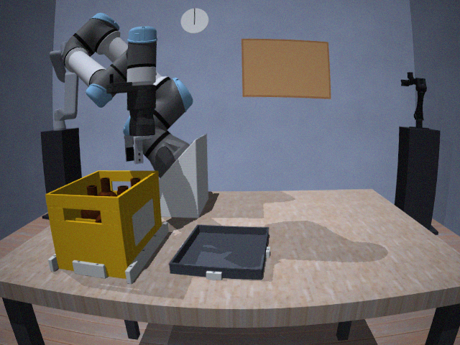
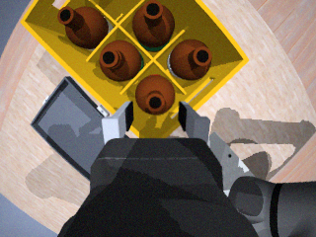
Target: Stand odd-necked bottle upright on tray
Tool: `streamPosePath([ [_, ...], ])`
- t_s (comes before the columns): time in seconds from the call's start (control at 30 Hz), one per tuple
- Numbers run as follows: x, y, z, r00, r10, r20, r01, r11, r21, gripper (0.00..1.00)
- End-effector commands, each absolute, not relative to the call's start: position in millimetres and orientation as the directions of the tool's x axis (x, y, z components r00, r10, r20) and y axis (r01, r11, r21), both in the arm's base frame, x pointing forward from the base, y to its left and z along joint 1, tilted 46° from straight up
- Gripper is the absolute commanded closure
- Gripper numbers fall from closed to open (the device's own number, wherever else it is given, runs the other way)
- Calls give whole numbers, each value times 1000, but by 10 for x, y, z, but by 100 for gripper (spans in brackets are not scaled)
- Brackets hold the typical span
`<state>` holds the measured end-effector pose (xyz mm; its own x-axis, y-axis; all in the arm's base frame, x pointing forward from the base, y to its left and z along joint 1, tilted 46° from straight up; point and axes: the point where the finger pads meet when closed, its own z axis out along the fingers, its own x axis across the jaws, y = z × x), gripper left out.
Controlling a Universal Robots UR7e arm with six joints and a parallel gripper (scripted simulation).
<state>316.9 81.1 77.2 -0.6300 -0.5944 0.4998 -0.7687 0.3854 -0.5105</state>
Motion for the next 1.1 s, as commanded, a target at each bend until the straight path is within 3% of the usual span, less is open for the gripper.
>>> streamPosePath([
  [0.0,3181,769,729,-630,-595,499,-768,385,-511,0],
  [1.07,3204,641,600,-630,-595,499,-768,385,-511,0],
])
